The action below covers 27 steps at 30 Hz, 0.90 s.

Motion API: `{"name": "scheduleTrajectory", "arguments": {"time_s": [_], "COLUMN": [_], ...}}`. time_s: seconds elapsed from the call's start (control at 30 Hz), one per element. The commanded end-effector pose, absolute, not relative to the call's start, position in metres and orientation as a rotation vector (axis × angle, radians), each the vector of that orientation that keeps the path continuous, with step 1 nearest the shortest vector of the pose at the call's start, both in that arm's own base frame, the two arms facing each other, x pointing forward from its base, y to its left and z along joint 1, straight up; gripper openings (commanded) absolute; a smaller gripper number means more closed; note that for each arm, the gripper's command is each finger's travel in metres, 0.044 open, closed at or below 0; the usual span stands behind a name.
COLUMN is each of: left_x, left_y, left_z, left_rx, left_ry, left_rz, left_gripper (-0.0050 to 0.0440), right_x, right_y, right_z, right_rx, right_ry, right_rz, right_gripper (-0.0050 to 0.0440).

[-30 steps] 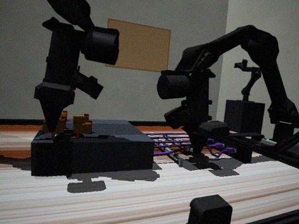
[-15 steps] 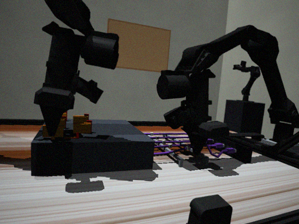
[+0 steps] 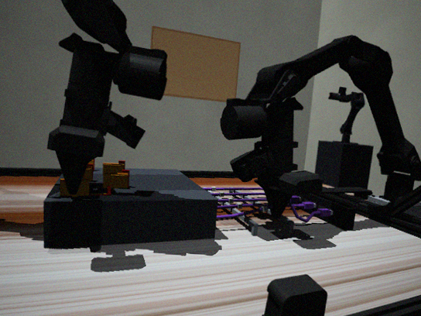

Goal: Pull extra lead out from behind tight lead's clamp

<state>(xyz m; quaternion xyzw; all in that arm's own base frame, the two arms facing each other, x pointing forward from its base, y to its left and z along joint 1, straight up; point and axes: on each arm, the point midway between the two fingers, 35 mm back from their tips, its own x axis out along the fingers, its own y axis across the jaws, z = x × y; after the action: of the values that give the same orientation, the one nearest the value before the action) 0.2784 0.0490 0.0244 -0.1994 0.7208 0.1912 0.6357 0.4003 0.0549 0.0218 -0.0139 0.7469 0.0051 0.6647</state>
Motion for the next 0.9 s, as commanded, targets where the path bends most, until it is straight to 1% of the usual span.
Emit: {"name": "scheduleTrajectory", "arguments": {"time_s": [0.0, 0.1, 0.13, 0.67, 0.87], "left_x": [0.283, 0.283, 0.282, 0.282, 0.283], "left_y": [0.05, 0.05, 0.05, 0.05, 0.05], "left_z": [0.025, 0.025, 0.03, 0.03, 0.066], "left_rx": [-0.457, -0.457, -0.456, -0.456, -0.456], "left_ry": [1.618, 1.618, 1.621, 1.621, 1.62], "left_rz": [0.436, 0.436, 0.432, 0.432, 0.431], "left_gripper": [-0.005, -0.005, 0.0209, 0.0209, 0.0209], "right_x": [0.403, 0.403, 0.404, 0.404, 0.404], "right_y": [0.055, 0.055, 0.055, 0.055, 0.055], "right_z": [0.032, 0.032, 0.032, 0.032, 0.087], "right_rx": [-0.029, -0.029, -0.029, -0.029, -0.029], "right_ry": [1.664, 1.664, 1.658, 1.658, 1.659], "right_rz": [0.014, 0.014, 0.014, 0.014, 0.014], "right_gripper": [-0.005, -0.005, 0.0209, 0.0209, 0.0209]}}
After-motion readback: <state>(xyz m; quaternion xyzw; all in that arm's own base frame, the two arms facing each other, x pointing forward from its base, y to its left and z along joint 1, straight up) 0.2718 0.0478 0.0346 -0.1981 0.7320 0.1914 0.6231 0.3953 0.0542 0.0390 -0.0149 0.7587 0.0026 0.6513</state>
